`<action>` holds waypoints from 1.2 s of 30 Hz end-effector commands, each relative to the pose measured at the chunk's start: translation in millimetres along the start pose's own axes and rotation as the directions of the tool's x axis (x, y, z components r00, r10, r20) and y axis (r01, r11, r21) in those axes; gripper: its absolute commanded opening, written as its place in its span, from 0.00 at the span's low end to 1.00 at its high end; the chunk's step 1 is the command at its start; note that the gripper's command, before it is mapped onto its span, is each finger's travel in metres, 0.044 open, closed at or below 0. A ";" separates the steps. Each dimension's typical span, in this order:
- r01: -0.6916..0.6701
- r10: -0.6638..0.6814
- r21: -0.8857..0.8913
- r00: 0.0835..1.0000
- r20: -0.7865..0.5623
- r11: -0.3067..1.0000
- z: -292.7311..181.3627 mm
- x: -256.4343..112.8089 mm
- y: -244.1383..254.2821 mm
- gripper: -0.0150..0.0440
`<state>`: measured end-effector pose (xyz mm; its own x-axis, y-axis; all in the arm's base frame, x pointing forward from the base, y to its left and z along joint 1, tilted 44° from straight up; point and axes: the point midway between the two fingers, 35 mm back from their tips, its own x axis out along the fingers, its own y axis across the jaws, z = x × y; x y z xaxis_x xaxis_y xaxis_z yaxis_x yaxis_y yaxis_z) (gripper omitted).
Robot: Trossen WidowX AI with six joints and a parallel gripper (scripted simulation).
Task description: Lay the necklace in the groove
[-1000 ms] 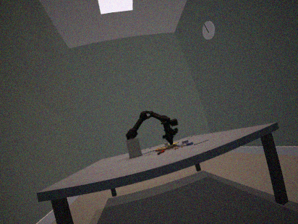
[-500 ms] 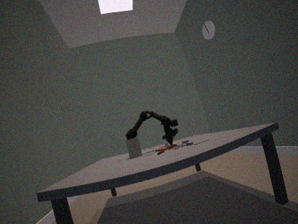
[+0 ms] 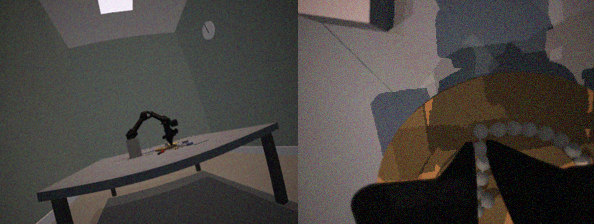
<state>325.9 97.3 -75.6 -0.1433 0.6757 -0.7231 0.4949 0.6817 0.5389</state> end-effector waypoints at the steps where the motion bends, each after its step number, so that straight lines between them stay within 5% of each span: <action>1: 0.000 0.000 -0.001 1.000 0.000 1.000 0.1 -0.2 0.3 0.25; 33: -0.002 0.002 0.010 1.000 -0.005 1.000 5.6 2.0 9.0 0.25; 36: -0.001 0.001 -0.002 1.000 0.001 1.000 5.9 -1.4 10.8 0.39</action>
<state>336.5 102.1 -71.6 -0.1416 0.6761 -0.7231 0.4942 0.6812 0.5402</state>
